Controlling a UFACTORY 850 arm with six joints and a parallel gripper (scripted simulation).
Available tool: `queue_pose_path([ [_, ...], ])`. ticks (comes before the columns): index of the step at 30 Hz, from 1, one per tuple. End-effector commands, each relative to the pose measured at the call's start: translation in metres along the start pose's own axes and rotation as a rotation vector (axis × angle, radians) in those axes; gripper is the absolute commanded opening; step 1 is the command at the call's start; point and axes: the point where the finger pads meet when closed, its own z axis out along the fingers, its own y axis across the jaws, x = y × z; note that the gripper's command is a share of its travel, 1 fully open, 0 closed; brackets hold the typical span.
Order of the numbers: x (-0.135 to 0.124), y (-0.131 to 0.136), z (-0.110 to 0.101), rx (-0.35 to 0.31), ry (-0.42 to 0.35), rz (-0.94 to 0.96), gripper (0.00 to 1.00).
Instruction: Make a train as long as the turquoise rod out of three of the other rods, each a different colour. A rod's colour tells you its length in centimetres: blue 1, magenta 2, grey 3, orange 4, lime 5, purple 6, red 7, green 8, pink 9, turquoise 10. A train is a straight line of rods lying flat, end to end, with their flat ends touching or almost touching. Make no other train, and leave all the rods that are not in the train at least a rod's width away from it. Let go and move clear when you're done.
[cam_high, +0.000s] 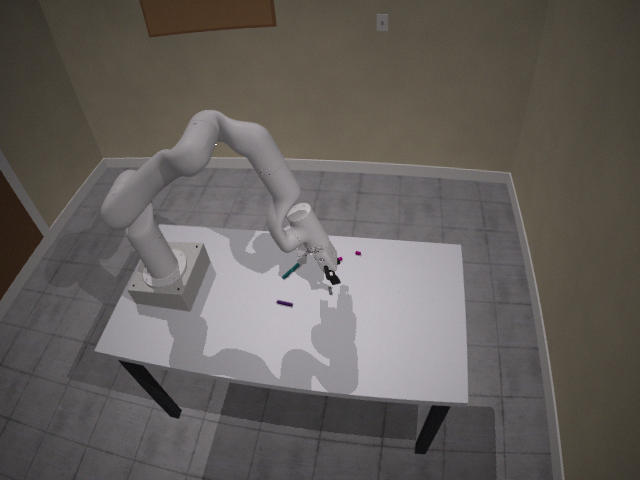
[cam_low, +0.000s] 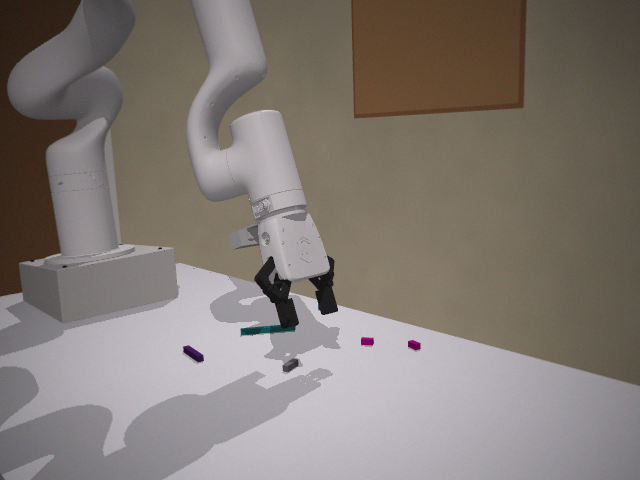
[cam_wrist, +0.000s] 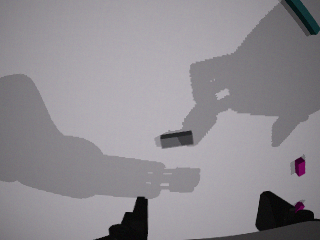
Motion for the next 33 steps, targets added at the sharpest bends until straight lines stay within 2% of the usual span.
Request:
queue_pose_path([
  [1,0.016,-0.006,-0.005,0.054,0.153,0.032,1.0],
  [12,0.033,-0.007,-0.009,0.049,0.205,0.062,1.0],
  [33,0.041,-0.007,-0.011,0.044,0.228,0.075,1.0],
])
